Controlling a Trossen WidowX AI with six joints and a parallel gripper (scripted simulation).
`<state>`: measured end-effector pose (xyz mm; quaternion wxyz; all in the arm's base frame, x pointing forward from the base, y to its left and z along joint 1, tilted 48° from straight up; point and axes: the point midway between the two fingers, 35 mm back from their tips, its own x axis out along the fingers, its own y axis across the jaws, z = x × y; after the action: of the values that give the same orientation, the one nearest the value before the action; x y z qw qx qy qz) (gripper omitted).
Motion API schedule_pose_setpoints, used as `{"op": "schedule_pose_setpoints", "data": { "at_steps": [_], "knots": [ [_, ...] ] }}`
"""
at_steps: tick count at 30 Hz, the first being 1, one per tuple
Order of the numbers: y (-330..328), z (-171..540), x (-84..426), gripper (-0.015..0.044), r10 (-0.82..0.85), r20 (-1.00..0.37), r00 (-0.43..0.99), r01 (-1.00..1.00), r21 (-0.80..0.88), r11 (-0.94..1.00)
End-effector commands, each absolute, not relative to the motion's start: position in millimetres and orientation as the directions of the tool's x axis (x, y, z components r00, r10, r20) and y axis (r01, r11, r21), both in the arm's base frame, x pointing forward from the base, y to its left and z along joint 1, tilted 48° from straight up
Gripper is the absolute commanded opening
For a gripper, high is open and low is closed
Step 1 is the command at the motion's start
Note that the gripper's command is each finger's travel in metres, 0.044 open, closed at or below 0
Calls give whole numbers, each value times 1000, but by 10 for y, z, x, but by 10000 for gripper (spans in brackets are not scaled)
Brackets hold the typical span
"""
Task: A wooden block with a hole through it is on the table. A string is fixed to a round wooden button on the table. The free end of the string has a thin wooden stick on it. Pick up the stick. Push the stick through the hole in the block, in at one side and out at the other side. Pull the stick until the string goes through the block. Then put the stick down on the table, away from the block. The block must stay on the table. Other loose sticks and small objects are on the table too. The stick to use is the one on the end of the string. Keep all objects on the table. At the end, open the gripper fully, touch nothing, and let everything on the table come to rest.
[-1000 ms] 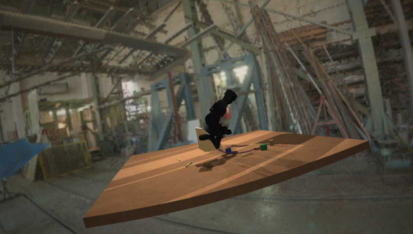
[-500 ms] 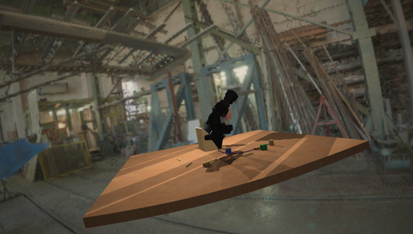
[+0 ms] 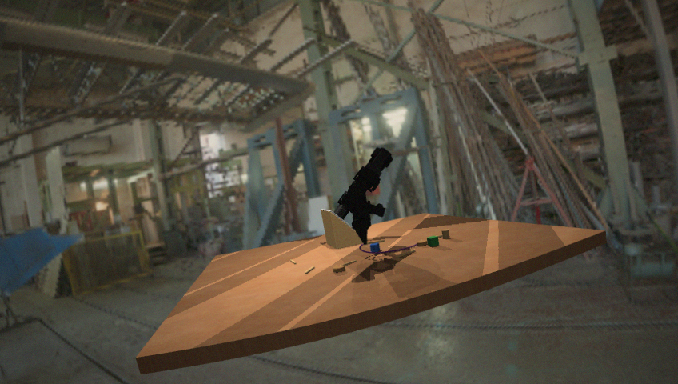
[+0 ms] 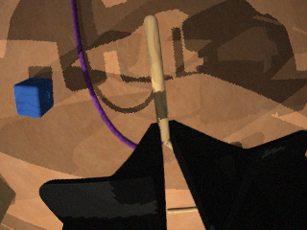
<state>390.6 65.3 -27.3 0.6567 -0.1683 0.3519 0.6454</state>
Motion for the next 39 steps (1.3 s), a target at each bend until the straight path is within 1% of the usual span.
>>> {"op": "schedule_pose_setpoints", "data": {
  "at_steps": [1, 7, 14, 20, 27, 31, 39],
  "knots": [
    [676, -202, 3962, 0, 732, -678, -69, -996, 94, -7],
    [716, -164, 3994, 0, 732, -677, -69, -985, -70, -157],
    [764, -118, 4031, 0, 733, -677, -68, -911, -257, -322],
    [806, -78, 4061, 0, 734, -676, -68, -798, -405, -446],
    [856, -31, 4095, 0, 735, -675, -67, -617, -551, -562],
    [880, -8, 4111, 0, 735, -675, -67, -515, -608, -605],
    [882, -8, 4111, 0, 735, -675, -67, -510, -610, -606]
  ]
}}
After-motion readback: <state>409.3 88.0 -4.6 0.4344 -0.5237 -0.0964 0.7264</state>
